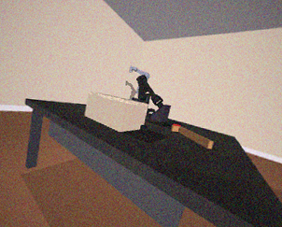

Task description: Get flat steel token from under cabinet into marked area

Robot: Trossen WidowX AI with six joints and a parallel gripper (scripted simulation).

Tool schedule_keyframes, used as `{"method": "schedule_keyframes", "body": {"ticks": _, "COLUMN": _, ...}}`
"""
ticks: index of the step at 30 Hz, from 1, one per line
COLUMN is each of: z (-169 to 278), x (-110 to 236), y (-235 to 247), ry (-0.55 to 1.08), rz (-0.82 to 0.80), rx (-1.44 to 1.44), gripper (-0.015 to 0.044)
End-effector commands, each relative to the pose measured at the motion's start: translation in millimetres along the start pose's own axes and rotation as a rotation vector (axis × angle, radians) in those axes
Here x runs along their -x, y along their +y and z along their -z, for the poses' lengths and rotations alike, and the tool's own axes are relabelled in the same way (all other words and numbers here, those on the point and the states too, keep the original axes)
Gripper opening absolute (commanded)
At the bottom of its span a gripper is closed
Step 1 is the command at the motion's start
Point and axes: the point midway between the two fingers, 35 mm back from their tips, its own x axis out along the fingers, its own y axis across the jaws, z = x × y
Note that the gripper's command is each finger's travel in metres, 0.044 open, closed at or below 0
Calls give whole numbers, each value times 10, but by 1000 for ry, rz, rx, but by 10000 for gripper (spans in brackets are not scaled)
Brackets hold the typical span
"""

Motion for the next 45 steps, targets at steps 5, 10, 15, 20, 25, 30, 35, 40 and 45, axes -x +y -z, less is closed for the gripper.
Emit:
{"method": "schedule_keyframes", "body": {"ticks": 5, "z": 17, "x": 12, "y": -101, "ry": -1, "rz": 0, "rx": 12, "gripper": 0}}
{"method": "schedule_keyframes", "body": {"ticks": 10, "z": 28, "x": 13, "y": -157, "ry": -1, "rz": 0, "rx": 17, "gripper": 0}}
{"method": "schedule_keyframes", "body": {"ticks": 15, "z": 40, "x": 13, "y": -214, "ry": -1, "rz": 0, "rx": 20, "gripper": 0}}
{"method": "schedule_keyframes", "body": {"ticks": 20, "z": 49, "x": 14, "y": -243, "ry": -1, "rz": 1, "rx": 23, "gripper": 0}}
{"method": "schedule_keyframes", "body": {"ticks": 25, "z": 56, "x": 14, "y": -263, "ry": -1, "rz": 1, "rx": 24, "gripper": 0}}
{"method": "schedule_keyframes", "body": {"ticks": 30, "z": 65, "x": 15, "y": -295, "ry": -1, "rz": 1, "rx": 25, "gripper": 0}}
{"method": "schedule_keyframes", "body": {"ticks": 35, "z": 70, "x": 15, "y": -315, "ry": -1, "rz": 1, "rx": 25, "gripper": 0}}
{"method": "schedule_keyframes", "body": {"ticks": 40, "z": 80, "x": 15, "y": -363, "ry": -1, "rz": 1, "rx": 25, "gripper": 0}}
{"method": "schedule_keyframes", "body": {"ticks": 45, "z": 93, "x": 15, "y": -423, "ry": -1, "rz": 2, "rx": 25, "gripper": 0}}
